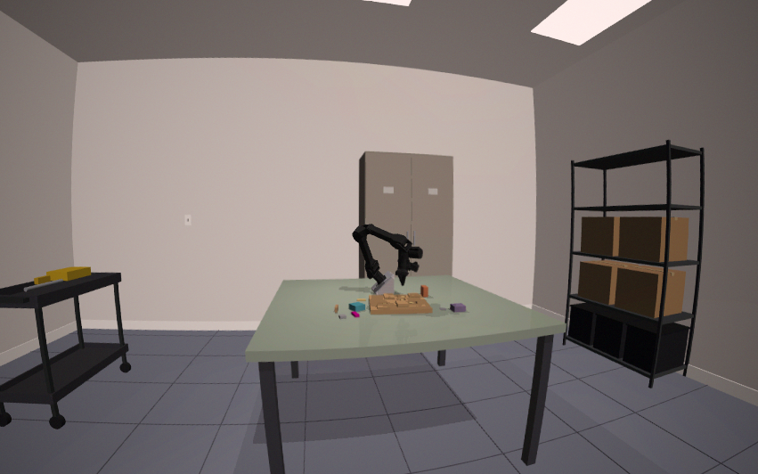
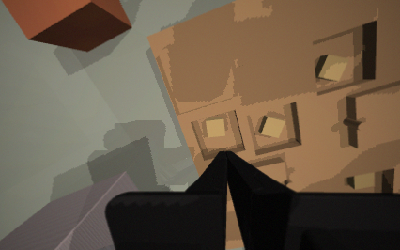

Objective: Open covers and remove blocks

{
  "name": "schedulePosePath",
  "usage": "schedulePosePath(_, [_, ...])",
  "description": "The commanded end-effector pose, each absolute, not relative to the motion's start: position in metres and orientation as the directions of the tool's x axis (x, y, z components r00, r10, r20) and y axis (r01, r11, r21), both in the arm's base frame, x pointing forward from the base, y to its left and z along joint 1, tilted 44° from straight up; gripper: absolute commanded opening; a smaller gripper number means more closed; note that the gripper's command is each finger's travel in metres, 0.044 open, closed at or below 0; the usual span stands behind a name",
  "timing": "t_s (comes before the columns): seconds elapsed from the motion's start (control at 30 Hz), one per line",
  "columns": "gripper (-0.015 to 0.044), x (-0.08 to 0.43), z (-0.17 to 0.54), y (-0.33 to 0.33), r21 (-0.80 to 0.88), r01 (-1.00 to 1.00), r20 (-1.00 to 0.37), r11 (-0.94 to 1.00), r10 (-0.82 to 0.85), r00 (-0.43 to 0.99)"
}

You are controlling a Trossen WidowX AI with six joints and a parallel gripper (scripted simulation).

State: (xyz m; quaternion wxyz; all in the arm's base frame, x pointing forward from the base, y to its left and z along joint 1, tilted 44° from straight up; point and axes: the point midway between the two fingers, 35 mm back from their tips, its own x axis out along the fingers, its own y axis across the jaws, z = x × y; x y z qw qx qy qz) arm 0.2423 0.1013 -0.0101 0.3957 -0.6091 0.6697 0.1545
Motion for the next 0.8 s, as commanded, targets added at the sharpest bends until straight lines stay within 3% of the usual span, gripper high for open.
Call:
schedulePosePath(0.0, [0.0000,0.236,-0.011,0.100,-0.220,-0.964,-0.722,0.151,-0.690,0.057])
schedulePosePath(0.77, [0.0000,0.241,-0.050,0.064,-0.222,-0.963,-0.721,0.151,-0.691,0.058])
